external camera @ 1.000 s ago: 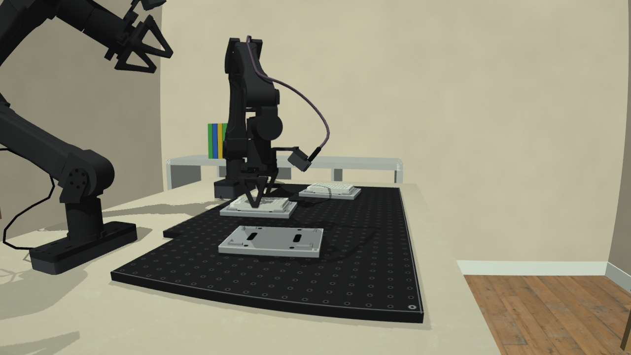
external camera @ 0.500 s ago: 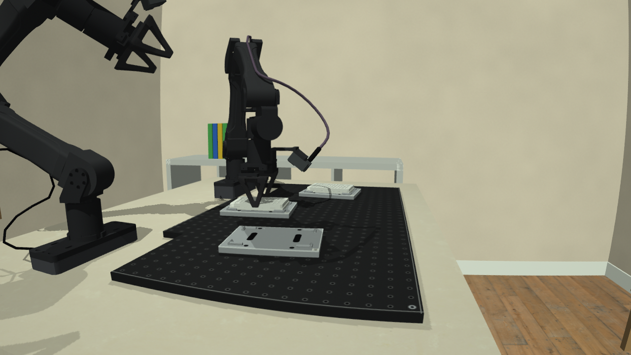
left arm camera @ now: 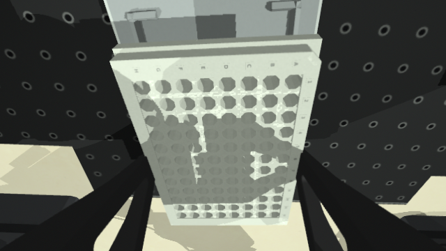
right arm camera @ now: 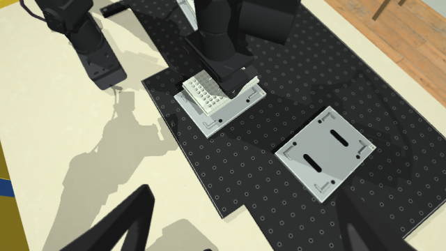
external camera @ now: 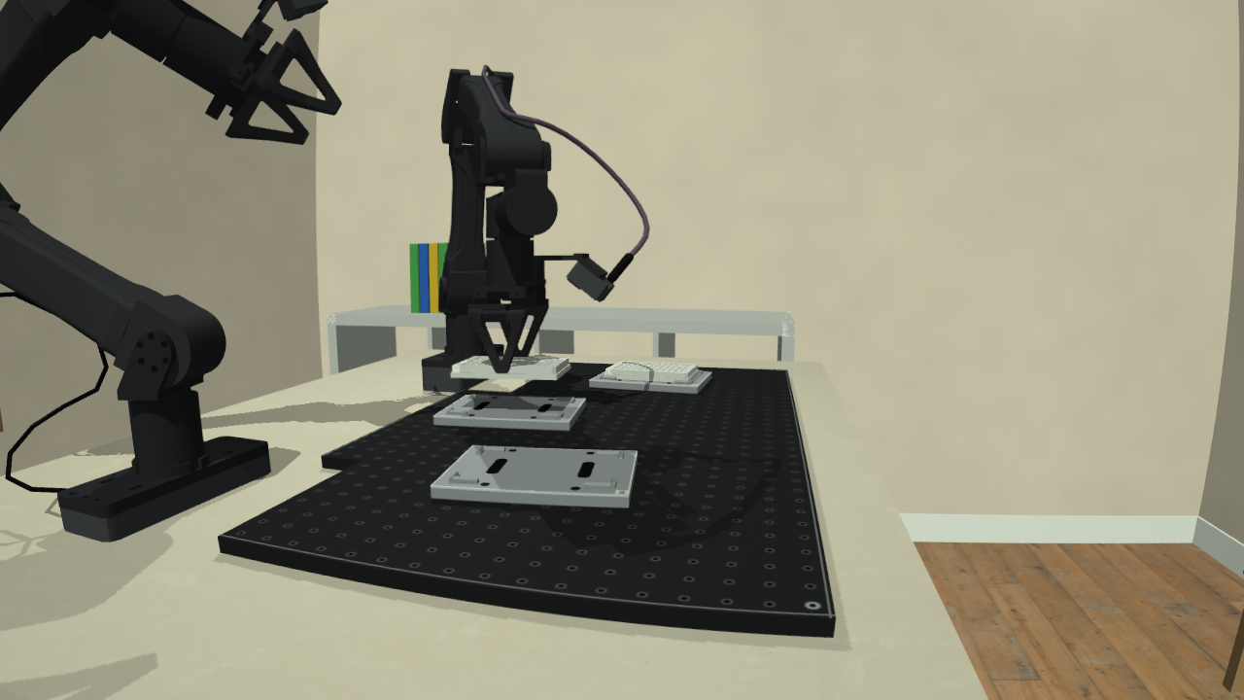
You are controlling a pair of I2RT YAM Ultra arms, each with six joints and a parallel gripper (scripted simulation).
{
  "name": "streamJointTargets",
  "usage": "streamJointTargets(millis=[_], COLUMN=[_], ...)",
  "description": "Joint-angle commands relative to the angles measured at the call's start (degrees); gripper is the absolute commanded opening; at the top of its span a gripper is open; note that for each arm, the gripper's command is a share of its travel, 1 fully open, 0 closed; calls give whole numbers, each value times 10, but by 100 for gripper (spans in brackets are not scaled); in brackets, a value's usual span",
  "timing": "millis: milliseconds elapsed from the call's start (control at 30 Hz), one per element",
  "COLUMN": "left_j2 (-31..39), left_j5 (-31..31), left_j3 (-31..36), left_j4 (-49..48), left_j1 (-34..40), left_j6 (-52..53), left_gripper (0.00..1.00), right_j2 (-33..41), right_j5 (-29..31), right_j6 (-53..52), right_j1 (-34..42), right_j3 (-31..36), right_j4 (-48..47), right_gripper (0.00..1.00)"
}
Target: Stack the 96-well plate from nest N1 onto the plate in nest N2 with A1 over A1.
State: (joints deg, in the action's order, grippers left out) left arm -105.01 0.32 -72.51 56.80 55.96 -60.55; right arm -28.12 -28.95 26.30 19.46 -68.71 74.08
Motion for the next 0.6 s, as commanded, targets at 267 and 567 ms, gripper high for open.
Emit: streamJointTargets(millis=[267, 567], left_j2=[55, 79], left_j5=[-11, -10], left_j3=[41, 49], left_j4=[26, 34], left_j1=[-104, -304], left_j6=[163, 350], left_gripper=[79, 79], right_j2=[-65, -207], right_j5=[-7, 149], right_j6=[-5, -119], right_j1=[-38, 65], right_j3=[39, 143], right_j4=[-218, -530], right_gripper=[100, 100])
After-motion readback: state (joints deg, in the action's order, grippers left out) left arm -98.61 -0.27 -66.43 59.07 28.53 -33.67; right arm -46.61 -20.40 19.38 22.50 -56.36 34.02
